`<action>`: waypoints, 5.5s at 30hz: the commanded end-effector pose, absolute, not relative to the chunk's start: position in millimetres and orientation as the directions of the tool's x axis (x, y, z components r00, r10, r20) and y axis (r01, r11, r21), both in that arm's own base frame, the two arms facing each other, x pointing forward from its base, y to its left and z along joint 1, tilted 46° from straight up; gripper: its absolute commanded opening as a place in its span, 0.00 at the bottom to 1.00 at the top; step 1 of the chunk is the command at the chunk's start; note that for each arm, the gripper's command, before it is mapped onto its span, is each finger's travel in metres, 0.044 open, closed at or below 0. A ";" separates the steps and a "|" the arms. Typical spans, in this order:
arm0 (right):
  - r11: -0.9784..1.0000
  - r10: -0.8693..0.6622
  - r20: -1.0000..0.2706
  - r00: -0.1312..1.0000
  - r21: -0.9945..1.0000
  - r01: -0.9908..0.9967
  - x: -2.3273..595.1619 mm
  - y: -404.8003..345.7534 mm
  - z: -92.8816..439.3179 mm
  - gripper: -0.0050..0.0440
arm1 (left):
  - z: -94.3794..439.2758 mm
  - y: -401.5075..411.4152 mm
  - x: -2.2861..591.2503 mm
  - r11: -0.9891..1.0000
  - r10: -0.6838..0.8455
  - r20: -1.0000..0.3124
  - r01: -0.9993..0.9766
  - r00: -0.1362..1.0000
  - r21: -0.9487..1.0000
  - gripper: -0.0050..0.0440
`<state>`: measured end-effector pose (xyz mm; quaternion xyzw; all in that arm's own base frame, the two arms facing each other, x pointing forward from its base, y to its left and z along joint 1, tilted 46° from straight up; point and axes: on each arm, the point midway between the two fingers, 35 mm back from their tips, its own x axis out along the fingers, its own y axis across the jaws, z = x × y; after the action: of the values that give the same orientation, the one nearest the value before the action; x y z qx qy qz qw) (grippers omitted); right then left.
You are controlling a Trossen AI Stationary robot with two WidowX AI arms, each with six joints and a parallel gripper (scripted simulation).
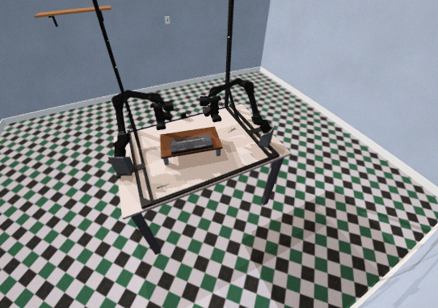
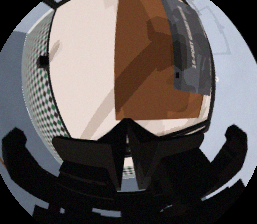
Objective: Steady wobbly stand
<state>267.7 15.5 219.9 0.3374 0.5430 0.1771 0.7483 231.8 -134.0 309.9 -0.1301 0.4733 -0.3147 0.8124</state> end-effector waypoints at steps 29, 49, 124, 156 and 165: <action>0.708 0.634 -0.692 0.346 0.699 0.099 267.1 16.2 220.1 0.10 | 309.9 -134.0 231.9 0.768 -0.635 -0.687 0.388 0.354 -0.509 0.10; 0.708 0.634 -0.692 0.346 0.699 0.099 267.1 16.2 220.1 0.10 | 309.9 -134.0 231.9 0.768 -0.635 -0.687 0.388 0.354 -0.509 0.10; 0.708 0.634 -0.692 0.346 0.699 0.099 267.1 16.2 220.1 0.10 | 309.9 -134.0 231.9 0.768 -0.635 -0.687 0.388 0.354 -0.509 0.10; 0.708 0.634 -0.692 0.346 0.699 0.099 267.1 16.2 220.1 0.10 | 309.9 -134.0 231.9 0.768 -0.635 -0.687 0.388 0.354 -0.509 0.10; 0.734 0.605 -0.696 0.386 0.676 0.067 276.3 10.6 225.3 0.10 | 309.9 -134.0 231.9 0.768 -0.635 -0.687 0.388 0.354 -0.509 0.10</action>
<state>267.9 15.4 220.0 0.3367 0.5423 0.1771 0.7491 231.9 -134.0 309.9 -0.1301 0.4734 -0.3147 0.8124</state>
